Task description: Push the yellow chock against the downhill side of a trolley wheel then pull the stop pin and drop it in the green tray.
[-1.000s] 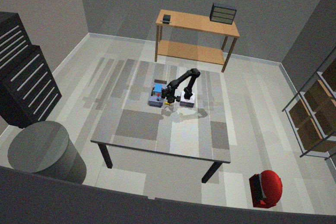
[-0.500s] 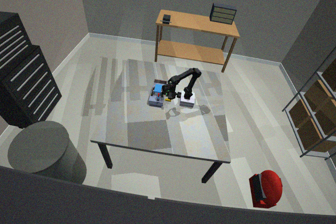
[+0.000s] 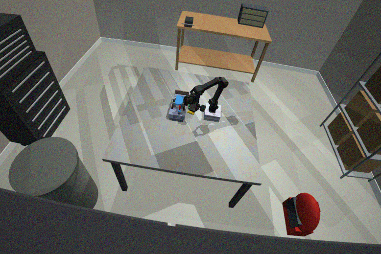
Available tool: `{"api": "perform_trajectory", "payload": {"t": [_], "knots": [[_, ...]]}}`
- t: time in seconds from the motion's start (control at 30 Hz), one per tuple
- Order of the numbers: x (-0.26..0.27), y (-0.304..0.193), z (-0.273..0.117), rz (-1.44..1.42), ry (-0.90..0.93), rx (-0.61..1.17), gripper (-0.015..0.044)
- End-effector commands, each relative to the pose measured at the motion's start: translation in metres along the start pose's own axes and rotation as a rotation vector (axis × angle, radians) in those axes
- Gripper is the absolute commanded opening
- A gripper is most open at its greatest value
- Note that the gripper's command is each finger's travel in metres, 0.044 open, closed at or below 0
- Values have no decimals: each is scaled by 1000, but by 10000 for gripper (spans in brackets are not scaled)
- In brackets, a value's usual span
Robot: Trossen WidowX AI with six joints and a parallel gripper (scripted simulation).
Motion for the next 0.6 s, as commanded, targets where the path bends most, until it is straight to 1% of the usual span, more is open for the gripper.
{"api": "perform_trajectory", "payload": {"t": [0.0,0.57], "knots": [[0,0,0,115,5,0,0],[0,0,0,696,5,2,0]]}}
Point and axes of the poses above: the point midway between the two fingers, 35 mm back from their tips, its own z axis out along the fingers, its own x axis across the jaws, y = z × x, the point moved 8 cm from there along -z, back along the fingers, and after that the axes turned 12 degrees about z, right-handed, at the moved point
